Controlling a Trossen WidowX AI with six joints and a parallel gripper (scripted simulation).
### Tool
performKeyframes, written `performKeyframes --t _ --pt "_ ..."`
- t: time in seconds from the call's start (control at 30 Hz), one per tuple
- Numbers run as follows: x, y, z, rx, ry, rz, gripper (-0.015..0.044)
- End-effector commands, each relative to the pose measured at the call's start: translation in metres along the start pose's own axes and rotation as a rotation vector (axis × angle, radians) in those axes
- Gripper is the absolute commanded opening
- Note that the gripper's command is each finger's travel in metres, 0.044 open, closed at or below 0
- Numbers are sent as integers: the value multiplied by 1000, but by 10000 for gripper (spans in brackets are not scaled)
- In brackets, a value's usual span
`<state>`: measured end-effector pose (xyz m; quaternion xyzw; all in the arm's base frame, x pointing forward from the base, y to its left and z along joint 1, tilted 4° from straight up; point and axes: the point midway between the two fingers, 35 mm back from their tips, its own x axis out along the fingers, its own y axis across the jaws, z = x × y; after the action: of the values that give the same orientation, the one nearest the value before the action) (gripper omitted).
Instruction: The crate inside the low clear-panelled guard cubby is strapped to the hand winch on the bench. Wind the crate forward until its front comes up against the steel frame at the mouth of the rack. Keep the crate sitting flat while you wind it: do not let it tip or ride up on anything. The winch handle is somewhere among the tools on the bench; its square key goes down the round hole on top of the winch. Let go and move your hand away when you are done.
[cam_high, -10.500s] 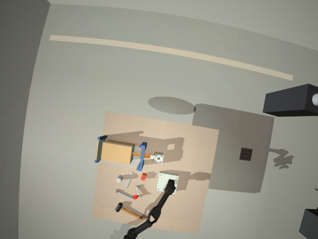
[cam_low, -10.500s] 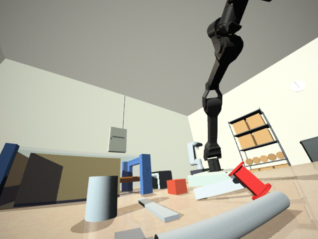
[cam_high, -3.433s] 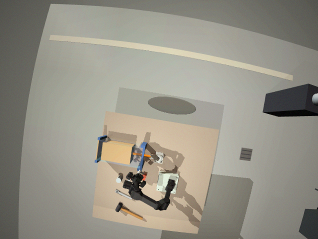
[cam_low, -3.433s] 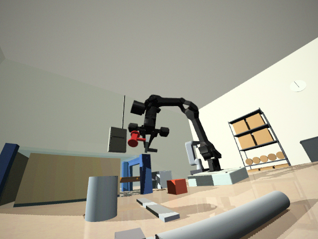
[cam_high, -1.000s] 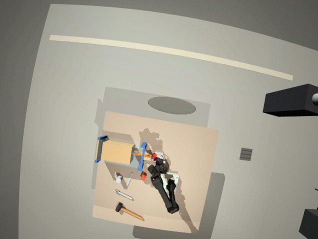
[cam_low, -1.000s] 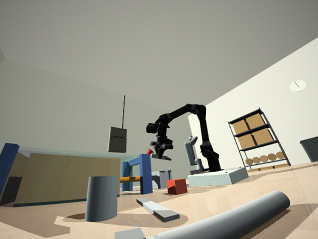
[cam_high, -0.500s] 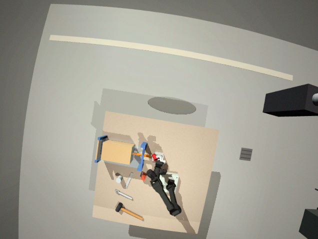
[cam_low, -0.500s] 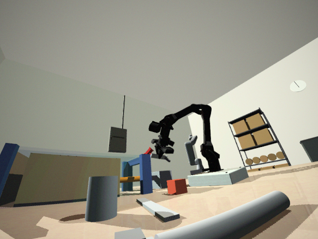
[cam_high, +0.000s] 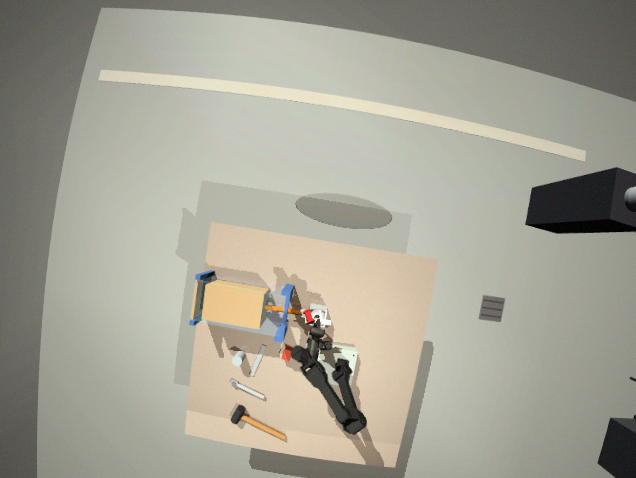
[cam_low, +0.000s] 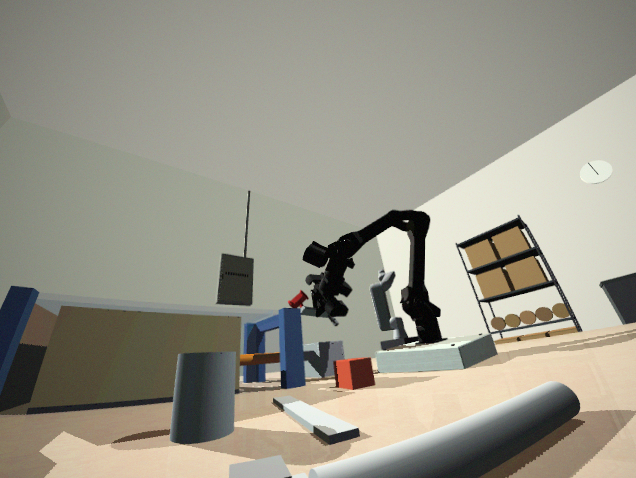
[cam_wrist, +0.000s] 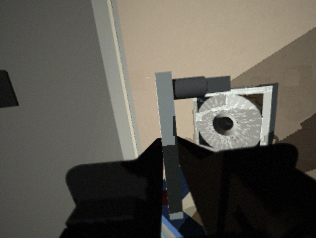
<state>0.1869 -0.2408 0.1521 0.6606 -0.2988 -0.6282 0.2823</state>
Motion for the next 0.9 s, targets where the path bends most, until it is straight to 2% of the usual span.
performKeyframes --t 0.0,0.87 --pt "-1 1 1 1 -2 65 0" --pt "-1 0 1 1 -12 489 0"
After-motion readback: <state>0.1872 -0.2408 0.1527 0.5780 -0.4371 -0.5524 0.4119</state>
